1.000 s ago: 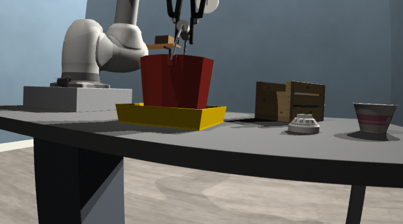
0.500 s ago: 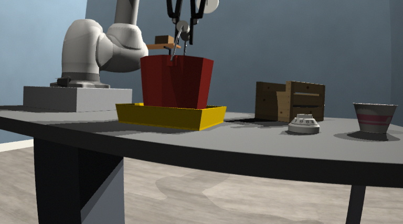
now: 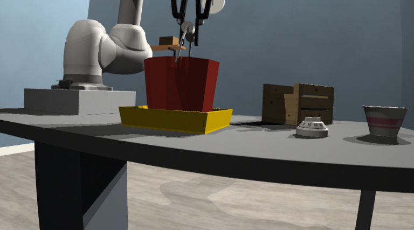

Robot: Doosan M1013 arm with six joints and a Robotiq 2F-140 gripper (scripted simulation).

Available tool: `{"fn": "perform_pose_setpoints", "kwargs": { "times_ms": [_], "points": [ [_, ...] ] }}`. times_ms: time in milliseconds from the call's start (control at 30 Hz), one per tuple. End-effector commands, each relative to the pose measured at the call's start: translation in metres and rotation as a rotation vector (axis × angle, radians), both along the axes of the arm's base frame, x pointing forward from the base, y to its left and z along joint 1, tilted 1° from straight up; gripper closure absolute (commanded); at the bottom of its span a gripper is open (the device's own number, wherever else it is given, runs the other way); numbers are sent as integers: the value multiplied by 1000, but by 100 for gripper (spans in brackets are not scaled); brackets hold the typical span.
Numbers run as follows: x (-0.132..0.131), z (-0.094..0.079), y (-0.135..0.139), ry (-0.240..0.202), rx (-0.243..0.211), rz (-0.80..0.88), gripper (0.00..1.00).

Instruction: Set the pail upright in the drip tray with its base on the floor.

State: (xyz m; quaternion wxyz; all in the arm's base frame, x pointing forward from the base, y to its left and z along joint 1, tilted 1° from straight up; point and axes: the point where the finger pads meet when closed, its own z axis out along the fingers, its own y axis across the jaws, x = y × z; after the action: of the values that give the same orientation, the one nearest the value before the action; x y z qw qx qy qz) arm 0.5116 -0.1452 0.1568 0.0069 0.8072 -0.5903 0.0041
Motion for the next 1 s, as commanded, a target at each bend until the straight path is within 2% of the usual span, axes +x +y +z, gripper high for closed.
{"fn": "perform_pose_setpoints", "kwargs": {
  "times_ms": [0, 567, 600, 967],
  "points": [
    [0, 1, 0, -1, 0, 0, 90],
    [0, 1, 0, -1, 0, 0, 90],
    [0, 1, 0, -1, 0, 0, 0],
    [0, 1, 0, -1, 0, 0, 0]
  ]
}}
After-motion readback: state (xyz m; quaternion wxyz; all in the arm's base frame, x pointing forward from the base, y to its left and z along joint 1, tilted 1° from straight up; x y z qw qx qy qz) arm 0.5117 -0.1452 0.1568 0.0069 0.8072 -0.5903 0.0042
